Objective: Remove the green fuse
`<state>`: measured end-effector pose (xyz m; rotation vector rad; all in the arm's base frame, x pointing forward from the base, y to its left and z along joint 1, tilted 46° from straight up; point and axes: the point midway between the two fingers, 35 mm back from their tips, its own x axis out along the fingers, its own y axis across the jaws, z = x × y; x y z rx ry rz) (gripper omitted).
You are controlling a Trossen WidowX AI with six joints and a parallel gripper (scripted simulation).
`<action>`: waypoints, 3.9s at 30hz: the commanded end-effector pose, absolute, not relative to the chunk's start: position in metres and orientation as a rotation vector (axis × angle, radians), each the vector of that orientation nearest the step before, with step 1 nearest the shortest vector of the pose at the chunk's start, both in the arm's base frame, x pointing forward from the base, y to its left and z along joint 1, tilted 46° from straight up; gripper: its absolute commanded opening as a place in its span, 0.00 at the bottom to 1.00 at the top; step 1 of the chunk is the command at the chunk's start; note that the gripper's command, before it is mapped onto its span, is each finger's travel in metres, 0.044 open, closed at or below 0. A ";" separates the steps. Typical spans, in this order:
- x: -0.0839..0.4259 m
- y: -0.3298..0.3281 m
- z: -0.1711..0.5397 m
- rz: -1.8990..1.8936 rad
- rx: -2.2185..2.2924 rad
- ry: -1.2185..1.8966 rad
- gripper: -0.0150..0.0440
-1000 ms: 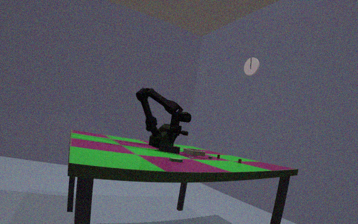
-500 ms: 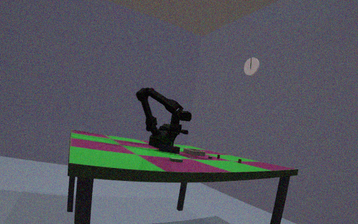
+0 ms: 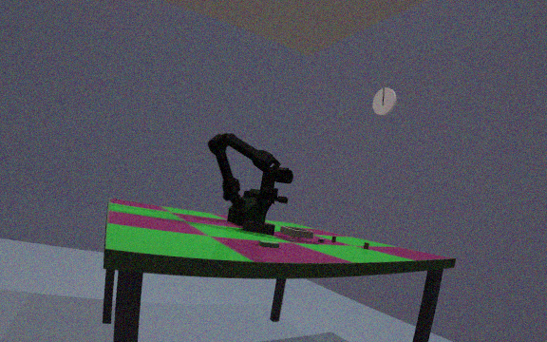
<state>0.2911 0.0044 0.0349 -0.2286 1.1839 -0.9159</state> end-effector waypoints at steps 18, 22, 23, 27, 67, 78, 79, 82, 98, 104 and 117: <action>0.290 0.020 0.051 -0.914 -0.219 1.181 0.25; 0.290 0.024 0.054 -0.914 -0.219 1.182 0.25; 0.290 0.024 0.054 -0.914 -0.219 1.182 0.25; 0.291 0.027 0.053 -0.913 -0.218 1.182 0.25; 0.291 0.161 -0.081 -0.907 -0.209 1.184 0.25; 0.293 0.150 -0.092 -0.907 -0.209 1.183 0.25; 0.293 0.149 -0.093 -0.907 -0.209 1.183 0.25; 0.294 0.145 -0.096 -0.908 -0.209 1.183 0.25; 0.295 0.132 -0.109 -0.908 -0.209 1.182 0.25; 0.296 0.135 -0.106 -0.908 -0.197 1.181 0.52; 0.291 0.161 -0.081 -0.907 -0.209 1.184 0.81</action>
